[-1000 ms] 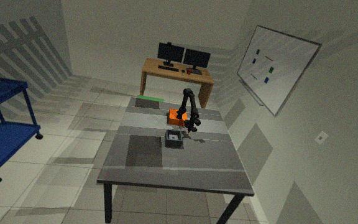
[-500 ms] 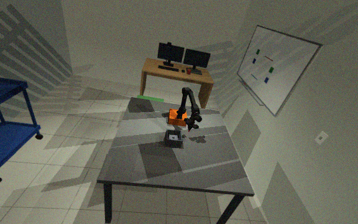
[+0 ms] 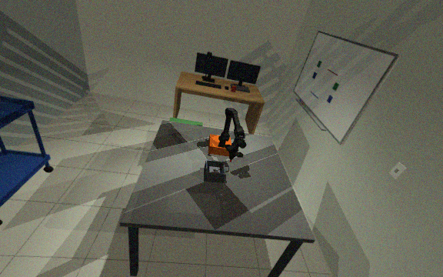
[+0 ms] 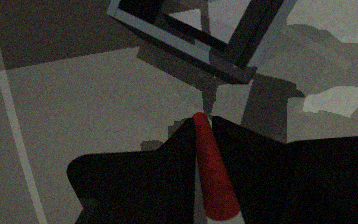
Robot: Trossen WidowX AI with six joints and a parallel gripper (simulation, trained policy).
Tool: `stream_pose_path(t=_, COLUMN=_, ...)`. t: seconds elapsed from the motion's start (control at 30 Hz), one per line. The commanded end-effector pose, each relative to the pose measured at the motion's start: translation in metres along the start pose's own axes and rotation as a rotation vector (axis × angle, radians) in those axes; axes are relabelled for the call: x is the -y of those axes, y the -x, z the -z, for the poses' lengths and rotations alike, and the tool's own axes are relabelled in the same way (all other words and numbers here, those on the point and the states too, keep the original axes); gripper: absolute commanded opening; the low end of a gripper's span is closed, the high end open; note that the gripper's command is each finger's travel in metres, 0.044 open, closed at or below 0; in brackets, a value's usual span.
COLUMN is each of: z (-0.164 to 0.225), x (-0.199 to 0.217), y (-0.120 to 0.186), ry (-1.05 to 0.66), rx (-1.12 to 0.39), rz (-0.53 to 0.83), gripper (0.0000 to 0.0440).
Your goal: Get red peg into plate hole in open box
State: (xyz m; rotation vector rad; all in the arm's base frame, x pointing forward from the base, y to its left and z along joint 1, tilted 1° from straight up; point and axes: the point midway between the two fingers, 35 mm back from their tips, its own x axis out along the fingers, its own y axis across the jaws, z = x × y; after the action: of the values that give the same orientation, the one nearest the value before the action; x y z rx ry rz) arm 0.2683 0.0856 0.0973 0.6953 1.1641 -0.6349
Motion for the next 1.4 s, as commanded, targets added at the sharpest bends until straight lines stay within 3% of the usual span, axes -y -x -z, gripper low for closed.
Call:
stream_pose_path(t=0.0, z=-0.017, x=-0.001, y=-0.001, ry=-0.014, rx=0.014, rz=0.009, gripper=0.0000)
stream_pose_path(t=0.77, z=-0.101, x=0.012, y=-0.034, ry=-0.162, rx=0.054, rz=0.034, gripper=0.0003)
stream_pose_path(t=1.23, z=-0.122, x=0.020, y=-0.071, ry=-0.202, rx=0.007, rz=0.069, gripper=0.0011)
stream_pose_path(t=1.3, z=-0.122, x=0.022, y=-0.078, ry=-0.199, rx=-0.002, rz=0.079, gripper=0.0021)
stream_pose_path(t=1.37, z=-0.122, x=0.024, y=-0.085, ry=-0.192, rx=-0.009, rz=0.089, gripper=0.0060)
